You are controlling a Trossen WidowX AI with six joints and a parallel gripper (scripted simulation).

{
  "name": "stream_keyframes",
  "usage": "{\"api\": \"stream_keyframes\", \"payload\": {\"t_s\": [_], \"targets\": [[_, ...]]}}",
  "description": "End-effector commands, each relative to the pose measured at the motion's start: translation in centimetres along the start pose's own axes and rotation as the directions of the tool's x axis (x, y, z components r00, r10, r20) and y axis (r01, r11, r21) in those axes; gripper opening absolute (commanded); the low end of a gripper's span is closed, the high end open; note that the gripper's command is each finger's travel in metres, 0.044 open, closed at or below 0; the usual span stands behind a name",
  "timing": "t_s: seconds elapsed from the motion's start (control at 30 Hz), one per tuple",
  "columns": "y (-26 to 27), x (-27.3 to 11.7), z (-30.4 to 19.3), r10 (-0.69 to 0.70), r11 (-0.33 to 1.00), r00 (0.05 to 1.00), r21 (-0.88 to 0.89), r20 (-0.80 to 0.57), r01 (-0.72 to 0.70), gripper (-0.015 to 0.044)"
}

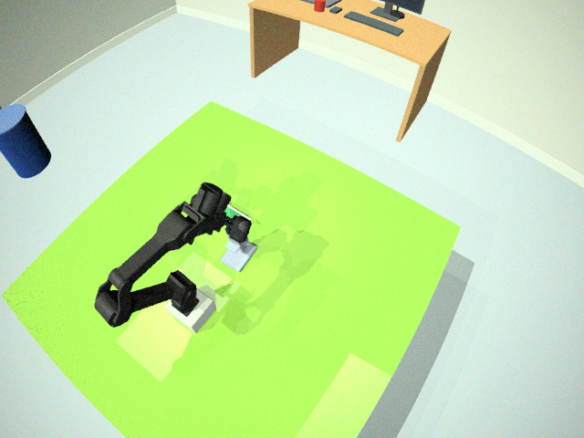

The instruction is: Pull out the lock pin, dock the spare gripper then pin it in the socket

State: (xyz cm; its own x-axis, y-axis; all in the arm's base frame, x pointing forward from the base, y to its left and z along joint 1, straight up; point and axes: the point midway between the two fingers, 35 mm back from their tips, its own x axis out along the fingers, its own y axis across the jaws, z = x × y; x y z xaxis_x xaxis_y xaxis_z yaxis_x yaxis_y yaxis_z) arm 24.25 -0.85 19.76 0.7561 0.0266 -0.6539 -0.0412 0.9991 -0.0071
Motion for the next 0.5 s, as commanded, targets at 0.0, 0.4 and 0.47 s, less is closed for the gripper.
{"api": "stream_keyframes", "payload": {"t_s": [0.0, 0.4, 0.47], "targets": [[0.4, 0.1, -0.2, 0.001, 1.000, 1.000, 0.004, -0.010, -0.001, 0.0388], [7.6, -1.5, -1.7, -0.002, 1.000, 0.998, 0.016, -0.062, 0.003, 0.0180], [8.7, -2.0, -2.0, -0.004, 1.000, 0.999, 0.013, -0.051, 0.004, 0.0180]]}}
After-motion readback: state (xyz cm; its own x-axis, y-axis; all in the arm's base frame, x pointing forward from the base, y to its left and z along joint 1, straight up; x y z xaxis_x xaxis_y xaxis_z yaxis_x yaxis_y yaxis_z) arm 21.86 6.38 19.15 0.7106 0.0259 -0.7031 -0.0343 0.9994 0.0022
